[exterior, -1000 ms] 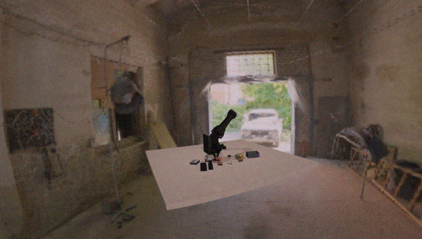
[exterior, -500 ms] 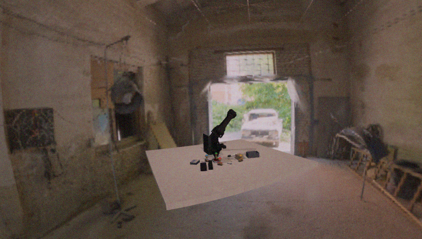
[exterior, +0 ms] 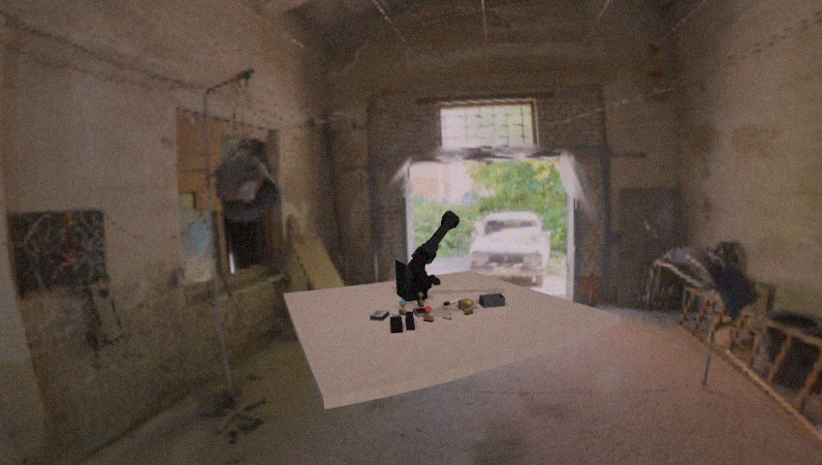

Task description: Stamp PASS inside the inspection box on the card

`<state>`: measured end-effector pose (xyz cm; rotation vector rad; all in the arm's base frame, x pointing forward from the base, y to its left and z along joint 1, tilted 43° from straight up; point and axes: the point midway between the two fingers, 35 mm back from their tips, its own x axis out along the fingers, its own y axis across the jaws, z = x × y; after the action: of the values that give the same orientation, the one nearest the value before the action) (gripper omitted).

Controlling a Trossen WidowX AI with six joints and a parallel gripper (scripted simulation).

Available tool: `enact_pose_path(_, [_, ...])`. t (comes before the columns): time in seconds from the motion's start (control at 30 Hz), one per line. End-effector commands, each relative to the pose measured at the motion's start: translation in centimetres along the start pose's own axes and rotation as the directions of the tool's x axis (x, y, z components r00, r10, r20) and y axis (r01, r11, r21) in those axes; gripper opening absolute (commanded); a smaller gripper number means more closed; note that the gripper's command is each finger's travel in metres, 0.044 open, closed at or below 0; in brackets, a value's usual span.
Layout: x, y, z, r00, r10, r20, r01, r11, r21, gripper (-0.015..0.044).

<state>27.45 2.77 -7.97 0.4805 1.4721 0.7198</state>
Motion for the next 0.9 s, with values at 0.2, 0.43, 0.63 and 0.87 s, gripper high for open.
enact_pose_path(0.2, [-1.6, 0.0, 0.1, 1.0, -0.005, 0.001, 0.005, 1.0, -0.007, 0.0])
enact_pose_path(0.43, [-2.8, 0.1, 0.1, 1.0, -0.005, 0.001, 0.005, 1.0, -0.008, 0.0])
enact_pose_path(0.63, [-3.0, 1.6, 0.5, 1.0, -0.008, 0.0, 0.008, 0.999, -0.053, 0.0])
enact_pose_path(0.87, [-2.9, 5.8, 1.5, 1.0, -0.011, -0.003, 0.01, 0.983, -0.182, 0.0])
